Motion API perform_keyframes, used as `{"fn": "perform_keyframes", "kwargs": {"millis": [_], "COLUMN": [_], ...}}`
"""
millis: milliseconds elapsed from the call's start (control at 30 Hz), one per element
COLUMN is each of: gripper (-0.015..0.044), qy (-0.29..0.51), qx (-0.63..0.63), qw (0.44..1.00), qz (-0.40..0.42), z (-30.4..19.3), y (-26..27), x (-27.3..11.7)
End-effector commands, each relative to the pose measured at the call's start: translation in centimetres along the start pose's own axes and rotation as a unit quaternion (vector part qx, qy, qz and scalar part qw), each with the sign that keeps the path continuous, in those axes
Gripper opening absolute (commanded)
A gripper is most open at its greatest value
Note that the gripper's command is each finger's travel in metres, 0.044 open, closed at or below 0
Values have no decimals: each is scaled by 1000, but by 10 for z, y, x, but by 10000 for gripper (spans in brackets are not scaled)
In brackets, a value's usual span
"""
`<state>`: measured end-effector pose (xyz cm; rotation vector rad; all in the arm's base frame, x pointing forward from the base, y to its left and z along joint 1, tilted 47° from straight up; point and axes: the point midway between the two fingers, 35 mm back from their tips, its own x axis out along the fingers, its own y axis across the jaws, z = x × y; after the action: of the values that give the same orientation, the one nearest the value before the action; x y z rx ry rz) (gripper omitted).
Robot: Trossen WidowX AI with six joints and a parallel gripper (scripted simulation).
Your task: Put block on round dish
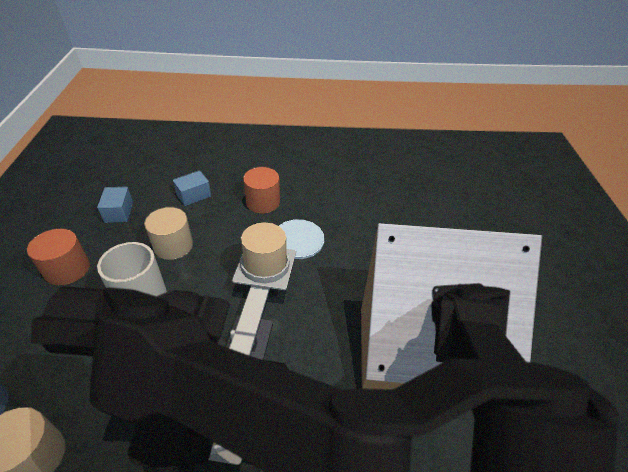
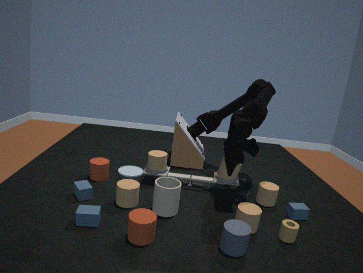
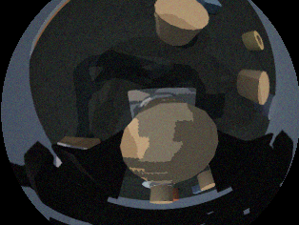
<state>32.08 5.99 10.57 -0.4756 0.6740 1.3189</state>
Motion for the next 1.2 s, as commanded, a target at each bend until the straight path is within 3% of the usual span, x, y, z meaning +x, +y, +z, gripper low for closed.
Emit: {"fn": "perform_keyframes", "kwargs": {"millis": [0,1167], "gripper": [0,0], "qy": [1,2], "qx": [-4,-3], "qw": [1000,1000], "qz": [-8,-8], "z": [-1,-2], "y": [-5,-3], "x": [-9,-54]}}
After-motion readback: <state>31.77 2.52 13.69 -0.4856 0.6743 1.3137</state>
